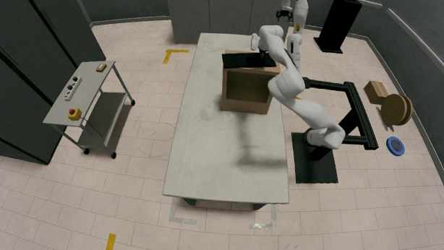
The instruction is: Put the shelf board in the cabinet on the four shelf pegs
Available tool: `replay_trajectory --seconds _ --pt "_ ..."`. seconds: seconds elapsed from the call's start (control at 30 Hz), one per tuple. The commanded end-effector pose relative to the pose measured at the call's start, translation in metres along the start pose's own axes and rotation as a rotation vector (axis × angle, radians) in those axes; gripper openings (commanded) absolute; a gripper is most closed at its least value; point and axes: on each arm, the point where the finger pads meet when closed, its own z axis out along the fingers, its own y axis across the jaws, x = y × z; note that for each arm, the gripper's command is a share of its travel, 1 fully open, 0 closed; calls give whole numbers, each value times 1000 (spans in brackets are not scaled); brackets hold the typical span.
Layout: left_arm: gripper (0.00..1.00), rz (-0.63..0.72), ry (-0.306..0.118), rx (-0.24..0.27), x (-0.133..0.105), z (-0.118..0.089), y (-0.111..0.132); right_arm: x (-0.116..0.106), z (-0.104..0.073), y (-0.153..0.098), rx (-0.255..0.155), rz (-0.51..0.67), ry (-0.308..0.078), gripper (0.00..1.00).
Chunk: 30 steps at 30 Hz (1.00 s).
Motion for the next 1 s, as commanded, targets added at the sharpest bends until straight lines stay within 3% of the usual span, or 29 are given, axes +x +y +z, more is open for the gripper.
replay_trajectory --seconds 0.0,0.57,0.97 --pt "99 1 2 -2 0 1 3 0 0 0 0 0 -1 1000" --pt "99 1 2 -2 0 5 10 0 0 0 0 0 -1 1000" --pt "99 1 2 -2 0 -10 23 0 0 0 0 0 -1 1000"
